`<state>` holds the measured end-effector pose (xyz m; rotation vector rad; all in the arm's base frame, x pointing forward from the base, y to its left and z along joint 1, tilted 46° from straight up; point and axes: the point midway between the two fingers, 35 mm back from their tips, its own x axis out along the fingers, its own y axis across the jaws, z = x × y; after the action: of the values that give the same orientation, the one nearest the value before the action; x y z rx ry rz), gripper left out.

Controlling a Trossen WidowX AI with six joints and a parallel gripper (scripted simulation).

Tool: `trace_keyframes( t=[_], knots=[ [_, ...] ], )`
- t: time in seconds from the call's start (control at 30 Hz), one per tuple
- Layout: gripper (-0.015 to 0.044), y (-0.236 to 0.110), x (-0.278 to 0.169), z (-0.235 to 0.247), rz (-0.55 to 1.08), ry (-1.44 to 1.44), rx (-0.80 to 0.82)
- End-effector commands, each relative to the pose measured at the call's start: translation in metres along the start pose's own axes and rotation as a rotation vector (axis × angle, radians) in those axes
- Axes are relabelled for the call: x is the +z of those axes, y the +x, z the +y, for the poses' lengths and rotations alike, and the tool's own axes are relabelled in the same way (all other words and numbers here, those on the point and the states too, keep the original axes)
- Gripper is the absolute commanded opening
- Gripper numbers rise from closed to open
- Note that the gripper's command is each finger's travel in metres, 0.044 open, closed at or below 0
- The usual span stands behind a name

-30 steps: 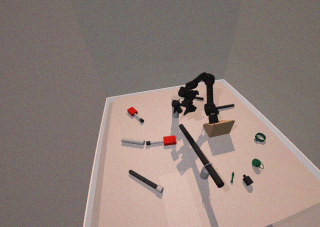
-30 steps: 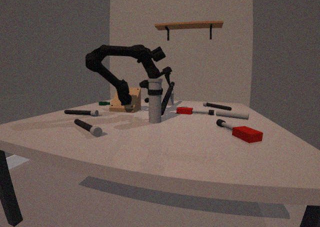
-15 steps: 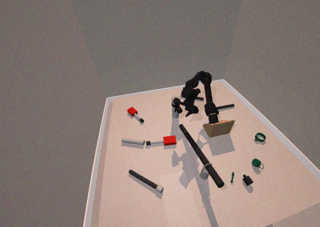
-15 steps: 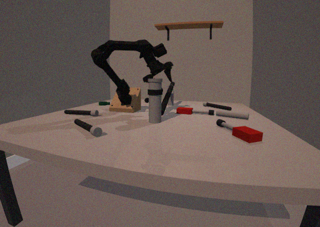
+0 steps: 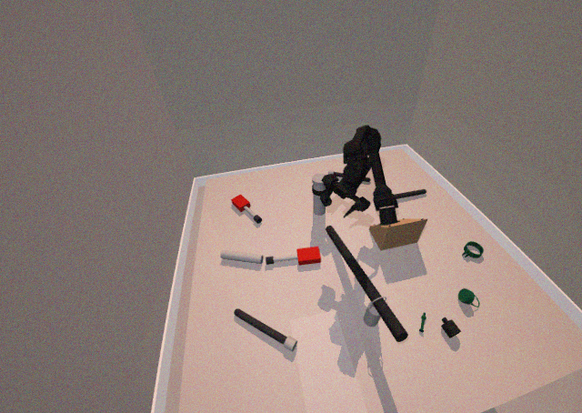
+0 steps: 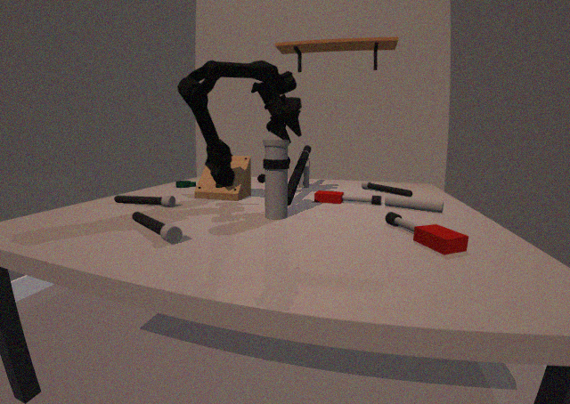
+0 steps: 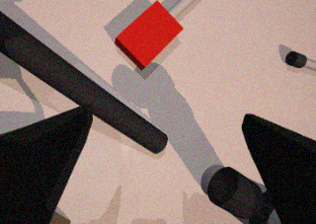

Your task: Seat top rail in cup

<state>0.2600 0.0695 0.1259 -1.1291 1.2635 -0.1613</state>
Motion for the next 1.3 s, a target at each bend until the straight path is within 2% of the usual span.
trace_keyframes(
  t=[0.0,0.53,0.77,1.07,1.27],
  knots=[
    [0.0440,-0.036,0.029,0.034,-0.010,0.511,0.005],
    [0.0440,-0.033,0.029,0.035,0.005,0.465,0.008],
    [0.0440,0.005,0.025,0.044,0.170,-0.075,0.099],
    [0.0440,0.058,0.011,0.062,0.286,-0.877,0.416],
    [0.0440,0.062,0.009,0.063,0.285,-0.935,0.446]
  ],
)
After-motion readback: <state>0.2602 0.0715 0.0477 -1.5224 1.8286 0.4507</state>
